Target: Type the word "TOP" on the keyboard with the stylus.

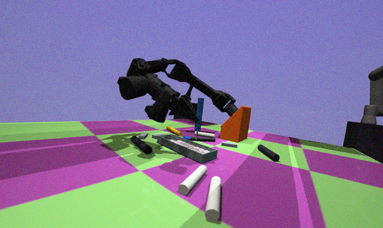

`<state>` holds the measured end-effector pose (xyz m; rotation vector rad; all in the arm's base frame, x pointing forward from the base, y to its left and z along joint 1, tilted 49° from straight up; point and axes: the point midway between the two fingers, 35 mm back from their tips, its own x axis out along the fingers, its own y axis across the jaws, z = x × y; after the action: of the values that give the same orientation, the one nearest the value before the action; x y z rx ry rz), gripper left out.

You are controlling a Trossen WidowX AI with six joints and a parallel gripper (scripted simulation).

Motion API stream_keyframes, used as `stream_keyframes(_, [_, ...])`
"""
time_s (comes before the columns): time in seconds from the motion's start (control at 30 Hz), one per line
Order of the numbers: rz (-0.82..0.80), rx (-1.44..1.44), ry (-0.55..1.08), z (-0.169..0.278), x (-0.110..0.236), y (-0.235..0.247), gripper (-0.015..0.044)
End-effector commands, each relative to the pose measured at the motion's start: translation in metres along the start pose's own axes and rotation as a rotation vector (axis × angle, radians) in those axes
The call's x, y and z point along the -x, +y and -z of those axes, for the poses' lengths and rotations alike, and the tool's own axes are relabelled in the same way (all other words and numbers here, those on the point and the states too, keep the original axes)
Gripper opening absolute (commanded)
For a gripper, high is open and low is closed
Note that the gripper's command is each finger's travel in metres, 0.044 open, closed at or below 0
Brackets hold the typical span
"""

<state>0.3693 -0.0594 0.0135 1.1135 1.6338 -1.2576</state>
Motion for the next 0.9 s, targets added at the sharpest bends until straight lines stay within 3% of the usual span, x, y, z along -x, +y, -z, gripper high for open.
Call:
stream_keyframes(0.0, [0.001, -0.007, 0.008, 0.01, -0.016, 0.018, 0.0])
stream_keyframes(0.83, [0.001, -0.008, 0.007, -0.006, -0.028, 0.021, 0.0])
stream_keyframes(0.87, [0.001, -0.008, 0.007, -0.006, -0.028, 0.021, 0.0026])
